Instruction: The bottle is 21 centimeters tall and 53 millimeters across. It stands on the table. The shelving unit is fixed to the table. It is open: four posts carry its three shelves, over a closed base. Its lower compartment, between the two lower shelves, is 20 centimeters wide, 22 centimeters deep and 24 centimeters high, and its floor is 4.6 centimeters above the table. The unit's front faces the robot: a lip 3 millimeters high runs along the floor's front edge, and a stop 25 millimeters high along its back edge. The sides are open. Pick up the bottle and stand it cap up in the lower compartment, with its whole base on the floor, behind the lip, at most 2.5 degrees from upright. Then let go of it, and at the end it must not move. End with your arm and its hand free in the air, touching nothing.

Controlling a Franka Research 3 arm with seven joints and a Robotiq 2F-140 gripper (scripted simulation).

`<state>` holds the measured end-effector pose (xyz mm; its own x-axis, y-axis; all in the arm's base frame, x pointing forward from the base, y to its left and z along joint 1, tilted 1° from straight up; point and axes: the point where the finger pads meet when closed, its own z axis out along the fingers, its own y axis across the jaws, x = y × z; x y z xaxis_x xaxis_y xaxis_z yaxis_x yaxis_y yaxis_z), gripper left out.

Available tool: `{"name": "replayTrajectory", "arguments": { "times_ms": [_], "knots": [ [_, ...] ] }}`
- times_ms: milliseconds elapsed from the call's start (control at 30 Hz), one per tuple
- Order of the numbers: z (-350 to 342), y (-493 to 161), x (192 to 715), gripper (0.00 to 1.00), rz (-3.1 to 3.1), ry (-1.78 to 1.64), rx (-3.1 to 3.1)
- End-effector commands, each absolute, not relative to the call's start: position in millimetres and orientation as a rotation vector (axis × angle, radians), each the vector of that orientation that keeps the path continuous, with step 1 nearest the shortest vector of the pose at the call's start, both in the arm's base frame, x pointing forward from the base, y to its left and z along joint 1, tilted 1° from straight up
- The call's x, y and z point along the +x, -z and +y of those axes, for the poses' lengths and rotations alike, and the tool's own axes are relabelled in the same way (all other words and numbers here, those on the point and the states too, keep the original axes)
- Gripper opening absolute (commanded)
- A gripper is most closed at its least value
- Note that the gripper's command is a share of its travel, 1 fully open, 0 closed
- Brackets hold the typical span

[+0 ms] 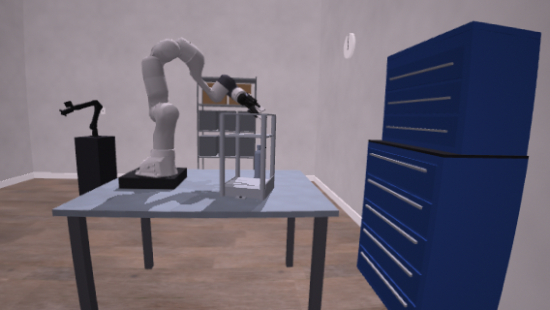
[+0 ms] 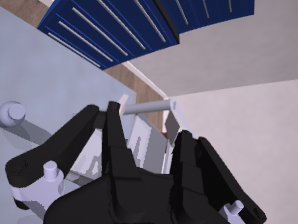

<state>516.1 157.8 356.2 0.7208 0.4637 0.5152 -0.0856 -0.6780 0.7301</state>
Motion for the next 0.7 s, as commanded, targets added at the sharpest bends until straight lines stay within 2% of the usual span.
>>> {"name": "replayTrajectory", "arguments": {
  "times_ms": [0,667],
  "knots": [
    [160.3,-359.3,517.2,0.44,0.467,-0.838,2.080],
    [169.2,-371.6,519.4,0.44,0.807,-0.734,1.840]
  ]
}}
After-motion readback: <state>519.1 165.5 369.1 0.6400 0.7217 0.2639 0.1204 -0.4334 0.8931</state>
